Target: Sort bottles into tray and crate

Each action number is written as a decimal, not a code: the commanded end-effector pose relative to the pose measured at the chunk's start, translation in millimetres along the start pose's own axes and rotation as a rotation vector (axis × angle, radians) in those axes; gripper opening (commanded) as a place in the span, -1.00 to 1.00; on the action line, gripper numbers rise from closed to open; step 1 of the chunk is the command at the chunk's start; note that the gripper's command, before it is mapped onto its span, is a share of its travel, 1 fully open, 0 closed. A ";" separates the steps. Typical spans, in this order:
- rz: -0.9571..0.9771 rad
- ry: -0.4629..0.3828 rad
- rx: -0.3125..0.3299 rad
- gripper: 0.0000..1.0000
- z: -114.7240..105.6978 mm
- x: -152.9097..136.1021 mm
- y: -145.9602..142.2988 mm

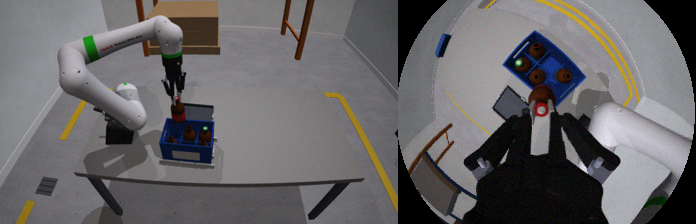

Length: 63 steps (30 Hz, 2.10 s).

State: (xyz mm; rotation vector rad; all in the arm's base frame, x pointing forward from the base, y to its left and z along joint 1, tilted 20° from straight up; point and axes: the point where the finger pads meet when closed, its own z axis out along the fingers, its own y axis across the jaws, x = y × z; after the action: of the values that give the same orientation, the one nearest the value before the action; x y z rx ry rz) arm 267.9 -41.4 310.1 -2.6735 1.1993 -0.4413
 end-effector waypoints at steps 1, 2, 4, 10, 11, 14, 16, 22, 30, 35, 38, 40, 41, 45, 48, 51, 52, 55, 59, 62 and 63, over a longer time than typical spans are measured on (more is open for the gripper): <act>0.001 0.001 0.000 -1.00 0.0 -3.9 -5.7; 0.001 0.002 0.000 -1.00 0.0 -5.0 -7.5; 0.001 0.002 0.000 -1.00 0.1 -7.2 -11.1; 0.001 0.003 -0.001 -1.00 0.2 -13.8 -21.8; 0.001 0.003 -0.001 -1.00 0.2 -14.9 -23.6; 0.000 0.000 0.000 -1.00 0.2 -14.3 -21.8; 0.000 0.000 0.000 -1.00 0.3 -17.1 -24.6; 0.001 0.002 -0.001 -1.00 0.7 -25.7 -33.1; 0.001 0.003 -0.001 -1.00 1.1 -34.3 -41.5; 0.000 0.000 -0.001 -1.00 1.1 -39.2 -45.4; 0.001 0.001 -0.001 -1.00 1.3 -43.7 -49.3; 0.001 0.002 -0.001 -1.00 1.3 -46.8 -51.9; 0.001 0.002 -0.001 -1.00 1.4 -48.3 -53.2; 0.001 0.003 -0.001 -1.00 1.6 -54.4 -58.3; 0.000 0.000 -0.001 -1.00 1.5 -53.2 -57.5; 0.001 0.001 -0.001 -1.00 1.6 -57.7 -61.4; 0.001 0.001 -0.001 -1.00 1.6 -59.2 -62.8; 0.001 0.002 -0.001 -1.00 1.7 -63.7 -66.7; 0.001 0.003 -0.001 -1.00 1.8 -69.7 -72.0; 0.001 0.003 -0.001 -1.00 1.8 -74.2 -76.0; 0.001 0.003 -0.001 -1.00 1.8 -74.2 -76.0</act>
State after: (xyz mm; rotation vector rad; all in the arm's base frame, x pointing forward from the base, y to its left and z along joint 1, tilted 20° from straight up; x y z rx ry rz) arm 274.8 59.7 314.8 -2.6748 1.2010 -0.4418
